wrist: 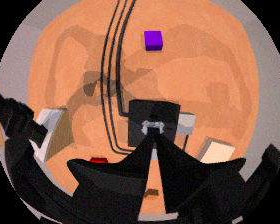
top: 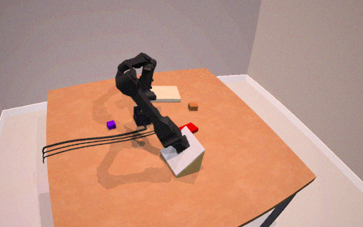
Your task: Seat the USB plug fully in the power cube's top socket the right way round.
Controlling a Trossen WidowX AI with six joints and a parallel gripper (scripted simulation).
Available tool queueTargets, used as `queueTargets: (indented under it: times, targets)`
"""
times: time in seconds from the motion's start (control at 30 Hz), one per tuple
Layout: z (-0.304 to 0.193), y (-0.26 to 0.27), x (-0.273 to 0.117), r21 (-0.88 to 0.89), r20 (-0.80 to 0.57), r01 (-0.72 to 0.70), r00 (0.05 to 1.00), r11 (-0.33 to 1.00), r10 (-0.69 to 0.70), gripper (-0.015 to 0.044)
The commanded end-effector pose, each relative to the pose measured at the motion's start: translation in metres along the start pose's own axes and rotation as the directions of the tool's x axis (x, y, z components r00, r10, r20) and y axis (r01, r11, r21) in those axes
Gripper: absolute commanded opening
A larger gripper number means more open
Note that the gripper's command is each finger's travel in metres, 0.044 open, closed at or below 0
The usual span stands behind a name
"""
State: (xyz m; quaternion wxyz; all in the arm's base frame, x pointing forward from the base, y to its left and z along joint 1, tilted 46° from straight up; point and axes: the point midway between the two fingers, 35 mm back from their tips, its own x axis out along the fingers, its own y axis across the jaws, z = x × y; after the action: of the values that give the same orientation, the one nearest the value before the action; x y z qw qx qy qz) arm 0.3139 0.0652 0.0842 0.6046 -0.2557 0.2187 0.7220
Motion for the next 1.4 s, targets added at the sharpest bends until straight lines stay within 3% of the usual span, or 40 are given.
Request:
queueTargets:
  times: [0.0,1.37]
  targets:
    - [0.0004,-0.0004,0.0006,0.003,0.002,0.003,1.000,1.000,-0.003,0.0000]
    - [0.0000,-0.0004,0.0055,0.003,0.003,0.003,1.000,1.000,-0.003,0.0000]
